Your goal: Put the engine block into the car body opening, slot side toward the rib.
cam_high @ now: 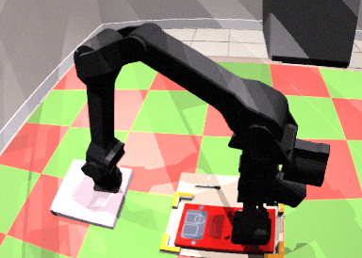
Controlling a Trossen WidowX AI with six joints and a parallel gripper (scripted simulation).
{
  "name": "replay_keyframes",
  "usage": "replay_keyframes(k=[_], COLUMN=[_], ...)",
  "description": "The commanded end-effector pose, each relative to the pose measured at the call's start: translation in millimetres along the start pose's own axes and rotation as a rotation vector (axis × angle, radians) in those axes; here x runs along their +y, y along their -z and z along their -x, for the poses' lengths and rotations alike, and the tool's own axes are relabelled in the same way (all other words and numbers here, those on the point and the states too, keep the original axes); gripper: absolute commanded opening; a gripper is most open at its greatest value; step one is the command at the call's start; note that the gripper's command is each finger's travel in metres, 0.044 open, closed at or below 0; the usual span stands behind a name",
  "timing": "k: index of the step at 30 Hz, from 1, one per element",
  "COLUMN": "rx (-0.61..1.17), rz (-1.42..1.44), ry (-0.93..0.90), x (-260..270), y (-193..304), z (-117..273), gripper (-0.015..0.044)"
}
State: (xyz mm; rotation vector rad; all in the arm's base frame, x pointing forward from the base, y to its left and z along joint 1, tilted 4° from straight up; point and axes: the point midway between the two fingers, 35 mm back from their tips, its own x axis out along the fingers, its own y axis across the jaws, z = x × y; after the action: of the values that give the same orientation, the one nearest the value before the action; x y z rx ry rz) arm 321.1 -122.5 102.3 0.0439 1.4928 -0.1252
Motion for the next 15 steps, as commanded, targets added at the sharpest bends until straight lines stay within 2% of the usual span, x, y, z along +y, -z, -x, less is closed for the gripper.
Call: replay_keyframes(k=[1, 15], rx=[0.0, 0.0], rz=[-0.051, -0.009], ry=[-0.003, -0.003], x=[0.5, 0.5], y=[-0.2, -0.3], z=[-1.5, -4.8], gripper=[0.0159, 0.0159])
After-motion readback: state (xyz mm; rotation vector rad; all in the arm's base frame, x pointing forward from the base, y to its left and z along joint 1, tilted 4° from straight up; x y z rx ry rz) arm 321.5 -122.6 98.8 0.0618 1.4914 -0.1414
